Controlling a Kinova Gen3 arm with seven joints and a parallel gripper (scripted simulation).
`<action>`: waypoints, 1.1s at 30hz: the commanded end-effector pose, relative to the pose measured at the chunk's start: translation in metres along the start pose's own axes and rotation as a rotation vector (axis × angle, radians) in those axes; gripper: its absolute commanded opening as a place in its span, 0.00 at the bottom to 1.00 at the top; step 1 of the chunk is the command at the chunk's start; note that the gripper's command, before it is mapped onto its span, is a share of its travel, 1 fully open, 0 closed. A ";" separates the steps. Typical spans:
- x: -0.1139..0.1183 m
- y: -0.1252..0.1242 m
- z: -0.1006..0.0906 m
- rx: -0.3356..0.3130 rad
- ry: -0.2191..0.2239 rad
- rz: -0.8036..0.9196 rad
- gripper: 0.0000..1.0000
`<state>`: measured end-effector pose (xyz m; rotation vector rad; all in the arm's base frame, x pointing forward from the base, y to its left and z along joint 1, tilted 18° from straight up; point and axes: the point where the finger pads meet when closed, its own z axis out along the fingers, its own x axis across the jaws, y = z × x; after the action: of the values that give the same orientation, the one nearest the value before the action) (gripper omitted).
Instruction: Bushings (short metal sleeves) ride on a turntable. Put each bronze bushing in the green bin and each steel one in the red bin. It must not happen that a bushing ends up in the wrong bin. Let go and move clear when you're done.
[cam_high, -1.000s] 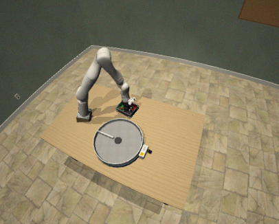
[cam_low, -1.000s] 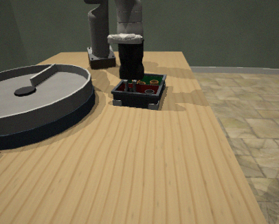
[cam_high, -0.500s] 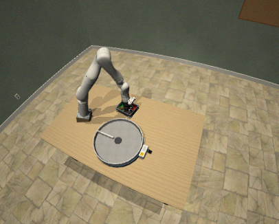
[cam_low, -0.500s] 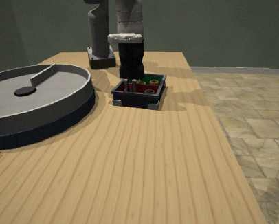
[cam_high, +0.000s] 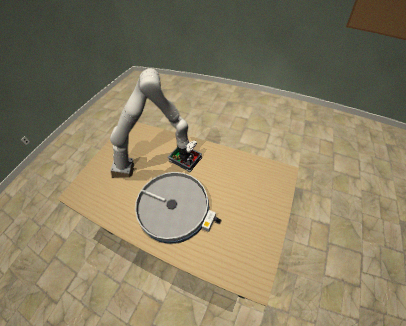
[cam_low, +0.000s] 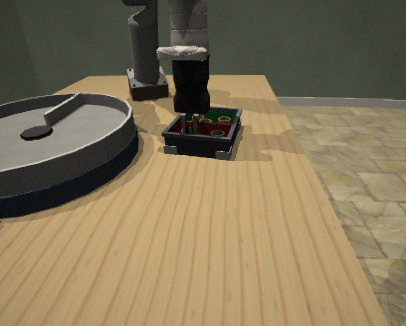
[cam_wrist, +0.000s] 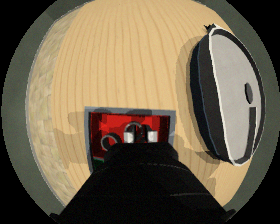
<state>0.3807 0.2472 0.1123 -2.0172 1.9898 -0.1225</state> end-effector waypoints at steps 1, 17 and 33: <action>0.000 -0.001 -0.003 0.003 -0.002 0.001 0.42; 0.000 -0.001 -0.006 0.004 -0.002 0.001 0.42; 0.000 -0.001 -0.010 0.004 -0.002 0.001 0.42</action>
<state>0.3784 0.2459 0.1203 -2.0168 1.9899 -0.1225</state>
